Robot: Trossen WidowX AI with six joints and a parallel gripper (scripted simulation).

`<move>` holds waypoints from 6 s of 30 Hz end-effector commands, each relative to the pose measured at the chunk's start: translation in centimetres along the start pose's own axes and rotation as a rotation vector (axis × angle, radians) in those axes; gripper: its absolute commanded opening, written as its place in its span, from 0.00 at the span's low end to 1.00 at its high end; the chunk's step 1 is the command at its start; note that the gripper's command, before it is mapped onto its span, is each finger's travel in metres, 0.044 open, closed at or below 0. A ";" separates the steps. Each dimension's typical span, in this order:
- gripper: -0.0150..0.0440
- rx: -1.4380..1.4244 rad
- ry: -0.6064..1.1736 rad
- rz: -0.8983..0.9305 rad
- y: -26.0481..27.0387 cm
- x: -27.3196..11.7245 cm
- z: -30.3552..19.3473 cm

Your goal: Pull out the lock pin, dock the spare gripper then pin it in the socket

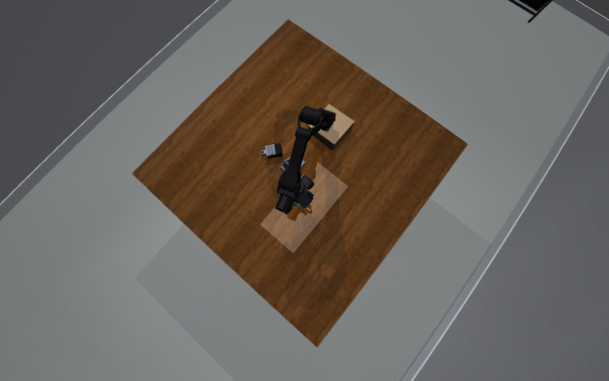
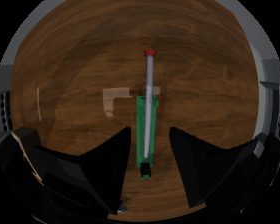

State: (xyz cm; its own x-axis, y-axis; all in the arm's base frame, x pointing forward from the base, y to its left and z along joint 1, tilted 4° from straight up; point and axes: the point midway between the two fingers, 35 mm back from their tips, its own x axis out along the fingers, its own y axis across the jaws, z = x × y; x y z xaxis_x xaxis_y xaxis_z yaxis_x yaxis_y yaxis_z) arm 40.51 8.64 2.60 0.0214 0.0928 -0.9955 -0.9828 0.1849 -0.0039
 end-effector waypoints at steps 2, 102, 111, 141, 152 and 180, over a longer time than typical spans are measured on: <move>0.56 -0.005 0.004 -0.003 -0.1 1.0 -0.2; 0.25 -0.001 0.019 0.049 0.9 3.6 -0.8; 0.25 -0.002 0.020 0.049 0.7 3.2 -1.5; 0.25 -0.009 0.023 0.054 -0.2 2.2 -6.5; 0.25 -0.009 0.018 0.040 -0.2 3.6 -6.7; 0.25 -0.009 0.015 0.026 -0.1 5.2 -6.9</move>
State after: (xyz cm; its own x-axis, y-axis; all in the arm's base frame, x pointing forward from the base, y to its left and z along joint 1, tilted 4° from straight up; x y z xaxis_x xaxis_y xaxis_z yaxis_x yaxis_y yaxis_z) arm 39.54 2.34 -2.62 -0.0004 0.0836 -0.9965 -0.9837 0.1789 0.0154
